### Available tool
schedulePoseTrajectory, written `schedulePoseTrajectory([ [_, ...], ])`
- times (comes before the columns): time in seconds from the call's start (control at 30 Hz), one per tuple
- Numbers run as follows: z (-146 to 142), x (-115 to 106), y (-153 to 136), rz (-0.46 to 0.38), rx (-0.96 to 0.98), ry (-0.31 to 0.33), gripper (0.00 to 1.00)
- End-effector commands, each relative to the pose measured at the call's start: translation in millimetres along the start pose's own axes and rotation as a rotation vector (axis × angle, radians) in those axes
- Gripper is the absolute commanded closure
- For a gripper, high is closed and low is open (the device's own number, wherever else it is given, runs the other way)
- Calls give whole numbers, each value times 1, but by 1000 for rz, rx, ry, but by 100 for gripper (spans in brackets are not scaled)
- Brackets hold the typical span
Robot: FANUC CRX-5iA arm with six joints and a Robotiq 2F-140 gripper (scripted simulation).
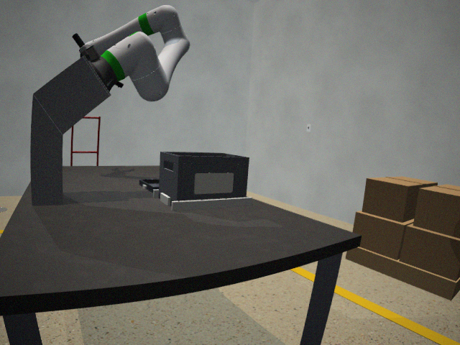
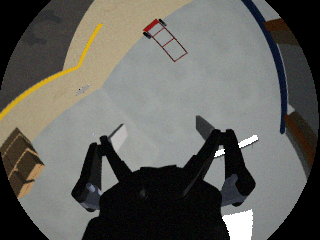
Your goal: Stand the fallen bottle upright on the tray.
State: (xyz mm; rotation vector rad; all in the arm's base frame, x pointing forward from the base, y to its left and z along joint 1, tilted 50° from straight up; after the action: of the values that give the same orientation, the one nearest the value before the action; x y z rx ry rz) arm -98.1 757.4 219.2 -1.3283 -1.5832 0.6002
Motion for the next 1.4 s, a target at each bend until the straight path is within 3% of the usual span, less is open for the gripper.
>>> schedulePoseTrajectory([
  [0.0,0,0,0,0,0,0,0],
  [0.67,-1,3,0,5,-17,-16,0],
  [0.97,-23,22,13,72,-288,-237,0],
  [1.03,-30,22,17,85,-356,-287,0],
  [1.13,-31,22,18,86,-364,-293,0],
  [1.17,-40,19,24,102,-449,-355,0],
  [1.37,-62,7,38,134,-630,-482,0],
])
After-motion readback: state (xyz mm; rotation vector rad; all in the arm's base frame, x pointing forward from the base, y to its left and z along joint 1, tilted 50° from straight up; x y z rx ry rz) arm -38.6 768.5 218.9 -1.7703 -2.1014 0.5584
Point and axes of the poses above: the point where the finger pads meet when closed, its own x axis out along the fingers, its own z axis across the jaws, y = z × x, the point moved 4 cm from there along -x, back along the fingers, and after that the axes turned 10 degrees about -x, right-handed, at the moved point
